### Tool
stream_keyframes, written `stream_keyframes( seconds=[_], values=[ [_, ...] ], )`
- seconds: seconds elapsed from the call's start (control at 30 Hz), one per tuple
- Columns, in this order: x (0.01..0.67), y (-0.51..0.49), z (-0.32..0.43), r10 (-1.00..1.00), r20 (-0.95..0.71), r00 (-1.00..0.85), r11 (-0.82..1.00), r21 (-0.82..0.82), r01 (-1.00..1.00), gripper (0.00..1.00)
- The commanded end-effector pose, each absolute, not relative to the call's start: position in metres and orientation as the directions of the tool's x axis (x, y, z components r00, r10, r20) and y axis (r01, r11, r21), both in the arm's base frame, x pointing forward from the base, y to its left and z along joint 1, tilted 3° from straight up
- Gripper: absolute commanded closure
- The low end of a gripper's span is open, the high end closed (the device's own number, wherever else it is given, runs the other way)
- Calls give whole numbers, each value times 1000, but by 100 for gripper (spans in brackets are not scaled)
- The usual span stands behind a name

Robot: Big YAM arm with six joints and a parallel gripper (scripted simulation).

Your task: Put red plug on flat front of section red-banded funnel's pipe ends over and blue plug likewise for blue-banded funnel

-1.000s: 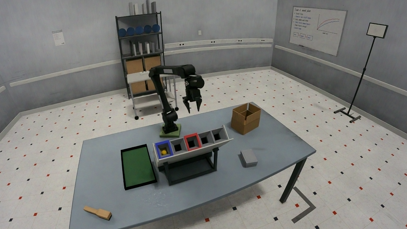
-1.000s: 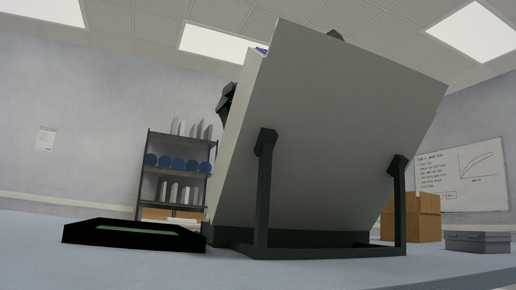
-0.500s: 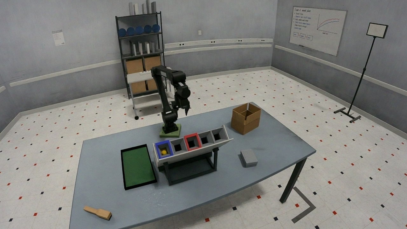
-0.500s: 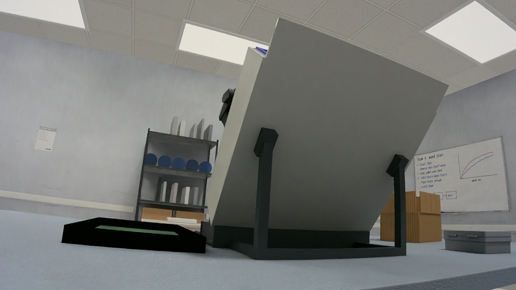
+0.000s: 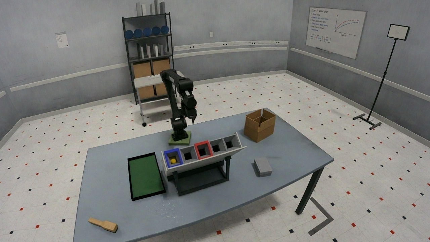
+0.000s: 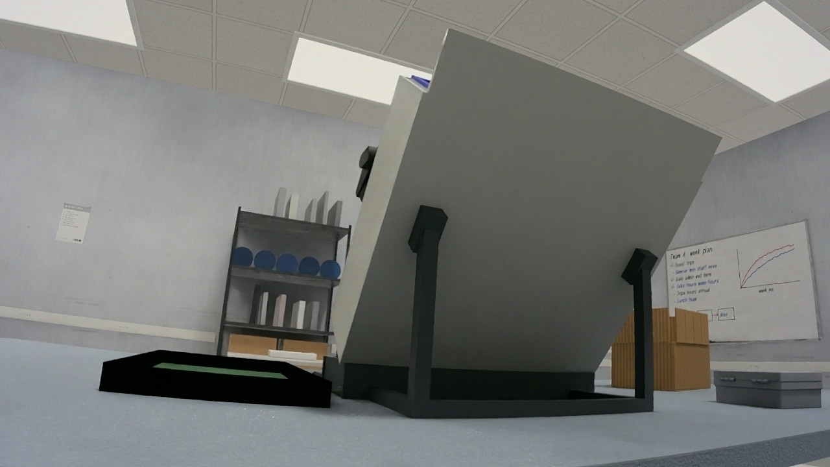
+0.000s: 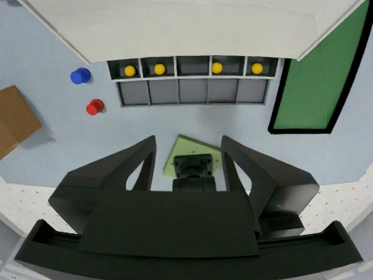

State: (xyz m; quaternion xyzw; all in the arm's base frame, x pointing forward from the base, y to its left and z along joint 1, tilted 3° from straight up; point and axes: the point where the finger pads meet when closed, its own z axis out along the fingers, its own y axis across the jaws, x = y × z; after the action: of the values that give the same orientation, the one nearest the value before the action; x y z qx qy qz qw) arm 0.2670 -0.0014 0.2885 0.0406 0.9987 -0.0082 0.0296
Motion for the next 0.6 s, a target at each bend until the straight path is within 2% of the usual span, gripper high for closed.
stream_keyframes(
  seconds=[0.0, 0.57],
  values=[
    [274, 0, 298, 89, -92, -992, 996, -11, 90, 41],
    [269, -2, 294, 84, -76, -994, 996, -13, 85, 41]
  ],
)
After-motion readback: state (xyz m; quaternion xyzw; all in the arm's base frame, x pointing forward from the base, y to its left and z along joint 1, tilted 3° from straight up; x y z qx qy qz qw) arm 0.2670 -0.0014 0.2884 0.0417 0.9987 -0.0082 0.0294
